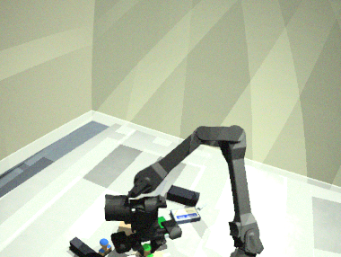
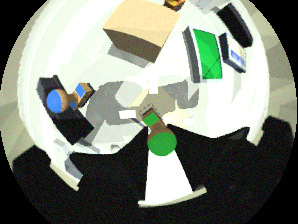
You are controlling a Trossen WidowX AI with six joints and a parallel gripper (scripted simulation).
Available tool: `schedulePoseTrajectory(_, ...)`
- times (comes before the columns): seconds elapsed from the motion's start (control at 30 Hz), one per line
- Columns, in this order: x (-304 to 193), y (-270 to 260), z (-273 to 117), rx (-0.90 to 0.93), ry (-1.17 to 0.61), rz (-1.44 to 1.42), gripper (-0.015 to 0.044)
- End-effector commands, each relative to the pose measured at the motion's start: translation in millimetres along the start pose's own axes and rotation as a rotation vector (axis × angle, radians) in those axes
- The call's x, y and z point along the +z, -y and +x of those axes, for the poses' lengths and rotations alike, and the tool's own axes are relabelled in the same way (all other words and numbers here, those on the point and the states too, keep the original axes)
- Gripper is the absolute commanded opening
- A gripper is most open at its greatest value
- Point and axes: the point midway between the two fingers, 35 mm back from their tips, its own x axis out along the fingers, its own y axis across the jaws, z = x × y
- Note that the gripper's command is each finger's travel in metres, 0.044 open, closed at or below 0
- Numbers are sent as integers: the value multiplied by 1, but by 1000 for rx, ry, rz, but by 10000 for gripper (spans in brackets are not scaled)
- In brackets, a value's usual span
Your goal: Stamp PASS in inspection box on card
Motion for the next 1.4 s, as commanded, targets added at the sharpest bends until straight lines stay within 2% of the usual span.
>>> schedulePoseTrajectory(0.0,1,-1,-3,4,2,5,0)
schedulePoseTrajectory(0.5,1,-1,-9,4,2,5,0)
schedulePoseTrajectory(1.37,0,-2,-50,6,0,4,0)
